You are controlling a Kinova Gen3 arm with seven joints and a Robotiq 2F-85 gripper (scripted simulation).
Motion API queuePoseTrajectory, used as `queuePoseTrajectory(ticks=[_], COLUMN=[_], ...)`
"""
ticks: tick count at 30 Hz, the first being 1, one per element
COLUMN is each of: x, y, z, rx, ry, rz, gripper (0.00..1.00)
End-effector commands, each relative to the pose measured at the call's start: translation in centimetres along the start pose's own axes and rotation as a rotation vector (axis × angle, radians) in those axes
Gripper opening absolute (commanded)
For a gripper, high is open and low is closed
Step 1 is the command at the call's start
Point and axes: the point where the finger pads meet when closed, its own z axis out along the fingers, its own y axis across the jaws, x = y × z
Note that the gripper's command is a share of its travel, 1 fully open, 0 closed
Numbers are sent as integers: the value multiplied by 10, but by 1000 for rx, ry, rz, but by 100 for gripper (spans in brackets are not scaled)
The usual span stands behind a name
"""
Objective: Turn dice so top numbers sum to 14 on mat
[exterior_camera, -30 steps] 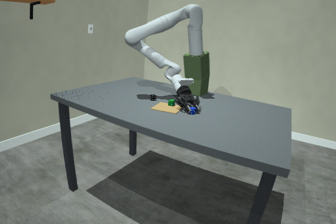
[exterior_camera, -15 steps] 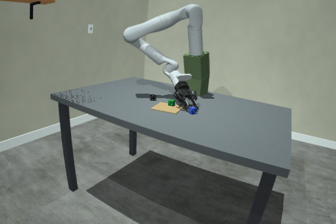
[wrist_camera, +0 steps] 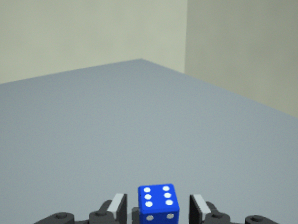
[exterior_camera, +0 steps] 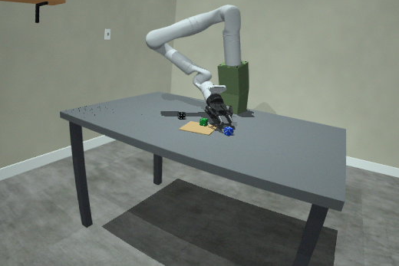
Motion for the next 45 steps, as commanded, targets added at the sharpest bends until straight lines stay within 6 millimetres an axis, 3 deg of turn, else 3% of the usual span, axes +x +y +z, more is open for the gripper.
queuePoseTrajectory(ticks=[1,8,15,45], x=[9,36,47,52], y=[1,1,1,3], z=[-5,-19,-25,-23], rx=[0,0,0,-2], ry=[2,2,2,-38], rz=[-1,-1,-1,5], gripper=[46,46,46,46])
